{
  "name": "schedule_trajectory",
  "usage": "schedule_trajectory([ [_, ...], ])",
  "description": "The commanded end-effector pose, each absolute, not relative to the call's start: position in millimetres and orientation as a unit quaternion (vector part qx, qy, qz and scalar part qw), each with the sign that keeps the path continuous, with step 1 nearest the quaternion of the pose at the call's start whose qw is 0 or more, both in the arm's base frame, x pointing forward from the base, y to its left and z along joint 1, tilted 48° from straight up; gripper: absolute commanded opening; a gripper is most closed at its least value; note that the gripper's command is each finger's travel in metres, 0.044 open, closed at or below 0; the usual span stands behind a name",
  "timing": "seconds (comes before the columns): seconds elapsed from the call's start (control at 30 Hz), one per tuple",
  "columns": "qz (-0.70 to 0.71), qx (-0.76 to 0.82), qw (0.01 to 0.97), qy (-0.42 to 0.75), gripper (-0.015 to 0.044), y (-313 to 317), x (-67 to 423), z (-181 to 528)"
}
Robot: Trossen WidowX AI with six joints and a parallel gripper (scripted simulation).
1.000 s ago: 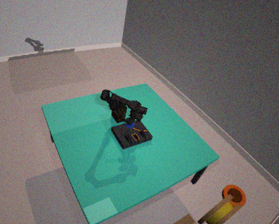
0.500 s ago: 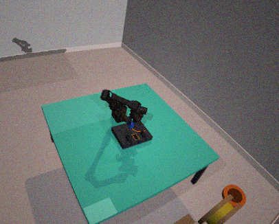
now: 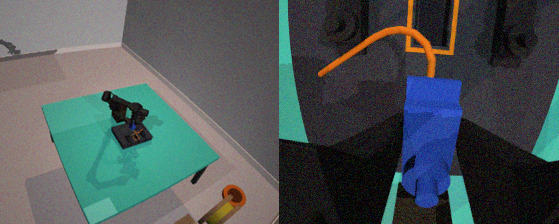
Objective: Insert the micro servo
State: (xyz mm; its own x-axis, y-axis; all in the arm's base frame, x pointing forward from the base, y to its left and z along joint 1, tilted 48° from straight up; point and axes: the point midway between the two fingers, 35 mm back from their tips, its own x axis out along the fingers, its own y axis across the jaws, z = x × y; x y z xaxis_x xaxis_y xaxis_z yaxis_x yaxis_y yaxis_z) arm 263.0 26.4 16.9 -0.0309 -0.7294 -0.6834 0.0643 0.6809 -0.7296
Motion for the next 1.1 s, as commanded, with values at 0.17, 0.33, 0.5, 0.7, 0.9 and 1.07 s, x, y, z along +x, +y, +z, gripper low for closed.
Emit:
schedule_trajectory([
  [0.17, -0.306, -0.26, 0.647, 0.648, 0.0, 25.1, 299.8, 17.5],
  [0.33, -0.306, -0.26, 0.648, 0.648, 0.0, 23.9, 318.9, 18.2],
  [0.5, -0.306, -0.26, 0.648, 0.647, 0.0, 22.7, 335.6, 18.9],
  [0.7, -0.306, -0.26, 0.648, 0.647, 0.0, 21.7, 346.7, 19.1],
  [0.9, -0.306, -0.26, 0.648, 0.647, 0.0, 17.0, 346.9, 15.0],
  [1.07, -0.306, -0.26, 0.648, 0.647, 0.0, 10.9, 346.9, 9.7],
])
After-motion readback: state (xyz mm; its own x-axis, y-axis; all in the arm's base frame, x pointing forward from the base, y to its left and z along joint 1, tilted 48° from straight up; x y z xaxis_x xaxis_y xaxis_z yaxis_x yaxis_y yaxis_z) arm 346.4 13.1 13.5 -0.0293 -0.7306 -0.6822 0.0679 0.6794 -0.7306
